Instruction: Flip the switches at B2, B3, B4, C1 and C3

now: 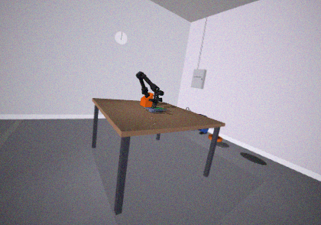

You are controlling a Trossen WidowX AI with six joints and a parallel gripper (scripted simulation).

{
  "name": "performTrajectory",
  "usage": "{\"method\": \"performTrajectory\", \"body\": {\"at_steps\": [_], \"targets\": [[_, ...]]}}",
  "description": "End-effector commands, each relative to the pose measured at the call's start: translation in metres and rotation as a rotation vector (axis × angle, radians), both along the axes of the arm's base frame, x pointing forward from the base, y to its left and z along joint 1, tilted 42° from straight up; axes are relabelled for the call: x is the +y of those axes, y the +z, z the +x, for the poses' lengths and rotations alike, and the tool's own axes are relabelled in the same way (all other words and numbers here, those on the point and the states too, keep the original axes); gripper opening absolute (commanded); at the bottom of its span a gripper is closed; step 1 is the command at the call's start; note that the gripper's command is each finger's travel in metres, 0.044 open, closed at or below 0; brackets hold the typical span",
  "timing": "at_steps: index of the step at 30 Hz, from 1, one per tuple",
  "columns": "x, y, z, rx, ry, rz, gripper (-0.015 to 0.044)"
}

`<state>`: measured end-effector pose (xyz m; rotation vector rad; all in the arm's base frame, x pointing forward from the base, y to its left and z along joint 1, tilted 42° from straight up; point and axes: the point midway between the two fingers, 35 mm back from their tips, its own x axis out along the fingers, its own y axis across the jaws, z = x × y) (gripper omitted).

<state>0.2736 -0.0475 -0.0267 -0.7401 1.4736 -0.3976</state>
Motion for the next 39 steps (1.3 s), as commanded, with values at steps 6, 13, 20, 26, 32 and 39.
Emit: {"method": "performTrajectory", "body": {"at_steps": [6, 13, 20, 26, 32, 39], "targets": [[-0.002, -0.001, -0.001, 0.003, 0.002, -0.006, 0.0000], [-0.003, -0.002, 0.000, 0.003, 0.002, -0.006, 0.0000], [0.006, 0.006, 0.000, -0.002, 0.003, 0.001, 0.0000], [0.041, 0.046, -0.008, -0.015, 0.020, 0.002, 0.0000], [0.045, 0.045, -0.002, -0.015, 0.020, 0.002, 0.0000], [0.064, 0.040, 0.018, -0.016, 0.020, 0.003, 0.0000]]}}
